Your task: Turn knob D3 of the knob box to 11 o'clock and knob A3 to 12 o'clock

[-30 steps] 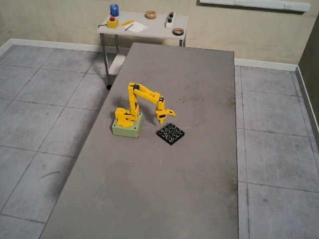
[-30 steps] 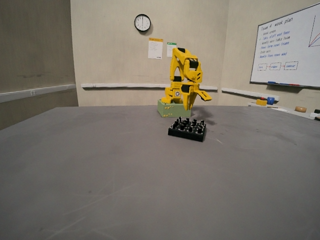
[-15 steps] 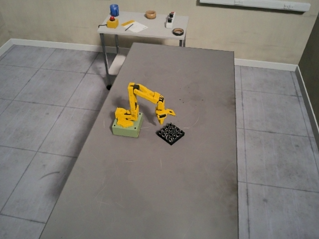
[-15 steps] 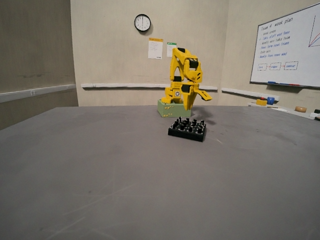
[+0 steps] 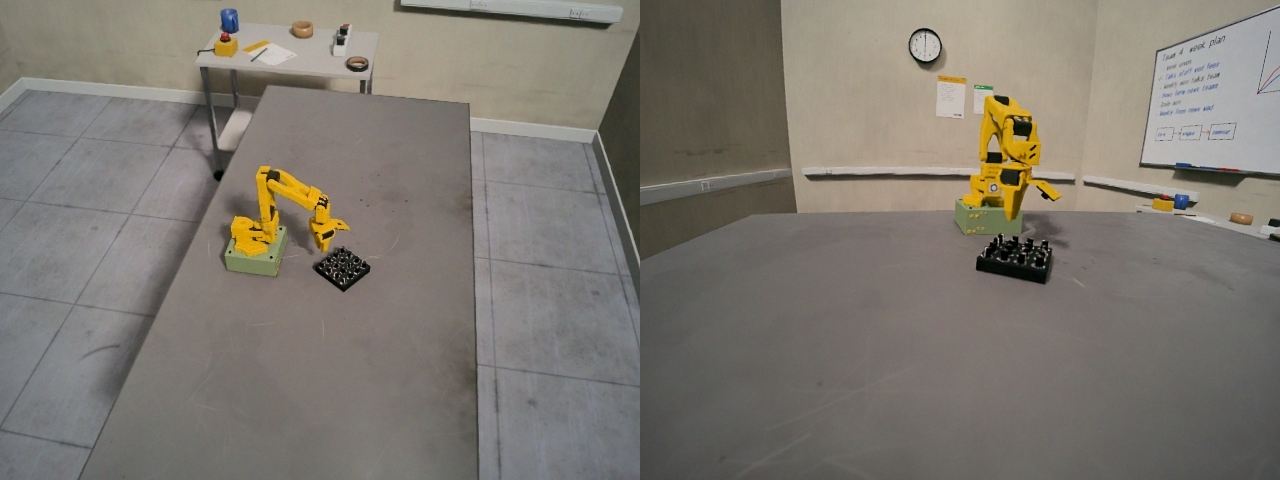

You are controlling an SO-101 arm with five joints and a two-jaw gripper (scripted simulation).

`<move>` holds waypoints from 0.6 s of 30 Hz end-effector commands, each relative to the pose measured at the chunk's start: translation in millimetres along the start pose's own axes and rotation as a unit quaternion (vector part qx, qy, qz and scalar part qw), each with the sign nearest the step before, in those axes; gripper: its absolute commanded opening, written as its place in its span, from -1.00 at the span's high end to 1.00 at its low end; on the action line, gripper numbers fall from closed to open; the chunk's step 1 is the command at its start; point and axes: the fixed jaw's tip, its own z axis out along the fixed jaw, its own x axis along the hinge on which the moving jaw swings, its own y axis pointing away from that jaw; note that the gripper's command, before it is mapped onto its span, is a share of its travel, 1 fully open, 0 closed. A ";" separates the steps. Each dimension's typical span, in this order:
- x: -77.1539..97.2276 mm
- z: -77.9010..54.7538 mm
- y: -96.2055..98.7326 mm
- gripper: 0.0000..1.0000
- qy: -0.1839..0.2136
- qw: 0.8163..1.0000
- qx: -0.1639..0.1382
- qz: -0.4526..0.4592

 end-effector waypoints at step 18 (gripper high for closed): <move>21.9 -0.2 -15.2 0.82 -0.002 0.961 0.004 -0.276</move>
